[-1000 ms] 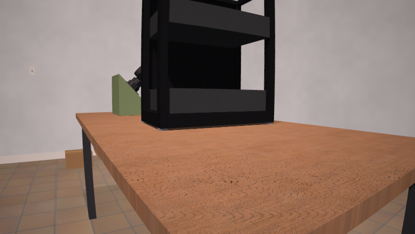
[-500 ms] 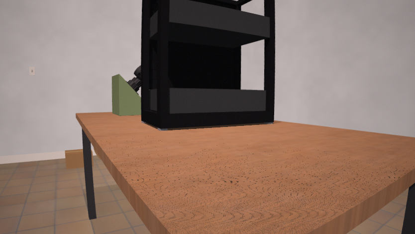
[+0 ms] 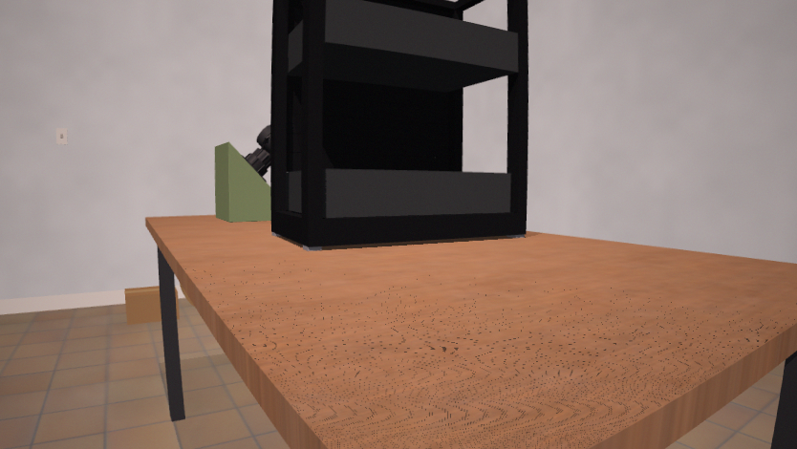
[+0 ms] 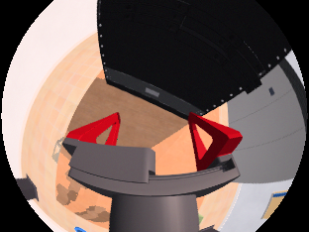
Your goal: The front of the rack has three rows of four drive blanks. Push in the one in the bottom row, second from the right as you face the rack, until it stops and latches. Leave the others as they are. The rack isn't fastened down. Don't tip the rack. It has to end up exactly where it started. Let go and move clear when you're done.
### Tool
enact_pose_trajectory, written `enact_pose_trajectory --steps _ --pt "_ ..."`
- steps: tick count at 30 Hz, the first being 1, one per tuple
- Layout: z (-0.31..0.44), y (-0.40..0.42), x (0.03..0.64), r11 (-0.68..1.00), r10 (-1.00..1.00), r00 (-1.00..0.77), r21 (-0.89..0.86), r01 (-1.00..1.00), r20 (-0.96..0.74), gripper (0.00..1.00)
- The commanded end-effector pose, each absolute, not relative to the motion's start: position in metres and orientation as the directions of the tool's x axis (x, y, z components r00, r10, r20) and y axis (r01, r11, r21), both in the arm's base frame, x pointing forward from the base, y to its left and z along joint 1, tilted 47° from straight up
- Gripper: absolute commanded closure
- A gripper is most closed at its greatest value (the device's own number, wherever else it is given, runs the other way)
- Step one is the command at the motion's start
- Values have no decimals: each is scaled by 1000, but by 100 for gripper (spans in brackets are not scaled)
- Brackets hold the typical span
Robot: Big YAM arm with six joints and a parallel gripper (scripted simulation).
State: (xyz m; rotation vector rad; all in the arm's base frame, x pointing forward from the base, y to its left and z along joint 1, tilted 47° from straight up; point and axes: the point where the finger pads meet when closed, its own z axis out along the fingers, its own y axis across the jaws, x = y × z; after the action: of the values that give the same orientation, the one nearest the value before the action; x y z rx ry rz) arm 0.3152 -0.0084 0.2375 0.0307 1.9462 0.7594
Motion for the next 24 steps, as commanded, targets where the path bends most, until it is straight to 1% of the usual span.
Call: enact_pose_trajectory --steps 1,5,7,11,12,15,16,20,24 --pt "244 -18 313 853 248 -415 401 -334 -875 0" --pt "243 -28 310 890 182 -358 308 -336 -916 0" --pt "243 -28 310 890 182 -358 308 -336 -916 0" --pt "242 -40 306 926 88 -287 184 -328 -954 0" --pt "242 -39 306 925 88 -286 185 -331 -954 0" --pt "241 -48 303 945 16 -239 93 -315 -971 0" --pt "241 -48 303 944 16 -239 93 -318 -971 0" --pt "241 -59 298 957 -81 -185 -25 -290 -979 0" --pt "241 -61 297 958 -105 -172 -53 -283 -979 0"
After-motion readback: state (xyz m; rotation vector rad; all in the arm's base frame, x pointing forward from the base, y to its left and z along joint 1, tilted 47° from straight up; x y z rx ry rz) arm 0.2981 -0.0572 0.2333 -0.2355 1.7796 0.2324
